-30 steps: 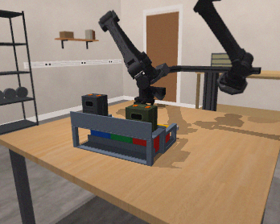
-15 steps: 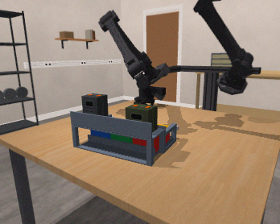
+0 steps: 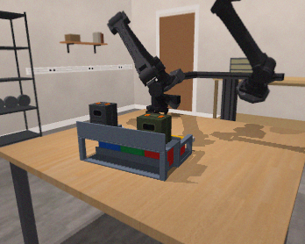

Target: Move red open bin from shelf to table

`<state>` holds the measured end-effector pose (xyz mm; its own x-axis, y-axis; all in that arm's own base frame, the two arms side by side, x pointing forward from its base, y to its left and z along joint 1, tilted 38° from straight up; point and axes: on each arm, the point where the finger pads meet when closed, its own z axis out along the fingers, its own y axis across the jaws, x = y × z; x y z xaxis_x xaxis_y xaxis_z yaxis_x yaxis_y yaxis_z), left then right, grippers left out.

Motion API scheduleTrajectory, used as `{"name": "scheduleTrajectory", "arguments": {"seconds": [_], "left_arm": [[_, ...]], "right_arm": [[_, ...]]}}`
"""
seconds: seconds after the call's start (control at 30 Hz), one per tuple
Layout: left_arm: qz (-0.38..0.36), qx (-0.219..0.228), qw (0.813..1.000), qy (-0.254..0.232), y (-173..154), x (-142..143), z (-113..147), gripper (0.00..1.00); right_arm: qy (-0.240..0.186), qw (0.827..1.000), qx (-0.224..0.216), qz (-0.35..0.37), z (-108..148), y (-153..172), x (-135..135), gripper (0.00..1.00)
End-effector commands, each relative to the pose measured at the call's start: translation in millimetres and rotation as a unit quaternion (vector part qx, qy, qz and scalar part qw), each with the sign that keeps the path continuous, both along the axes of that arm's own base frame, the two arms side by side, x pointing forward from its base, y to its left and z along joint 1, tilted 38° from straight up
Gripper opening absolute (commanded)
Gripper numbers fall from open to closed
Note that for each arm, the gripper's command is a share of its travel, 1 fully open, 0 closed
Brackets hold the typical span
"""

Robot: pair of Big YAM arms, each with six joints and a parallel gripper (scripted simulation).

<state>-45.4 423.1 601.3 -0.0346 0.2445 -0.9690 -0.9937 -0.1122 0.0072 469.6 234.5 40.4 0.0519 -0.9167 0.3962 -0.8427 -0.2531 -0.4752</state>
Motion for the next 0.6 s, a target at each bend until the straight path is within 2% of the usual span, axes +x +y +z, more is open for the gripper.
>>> {"name": "scheduleTrajectory", "arguments": {"seconds": [0.0,0.57], "left_arm": [[0.003,0.026,1.000,-0.001,-14.1,-3.0,37.5,1.00],[0.003,0.026,1.000,-0.001,-14.1,-3.0,37.5,1.00]], "right_arm": [[-0.016,1.000,0.008,0.010,21.5,17.0,0.9,0.00],[-0.015,1.000,0.007,0.010,21.5,16.9,-0.6,0.00]]}}
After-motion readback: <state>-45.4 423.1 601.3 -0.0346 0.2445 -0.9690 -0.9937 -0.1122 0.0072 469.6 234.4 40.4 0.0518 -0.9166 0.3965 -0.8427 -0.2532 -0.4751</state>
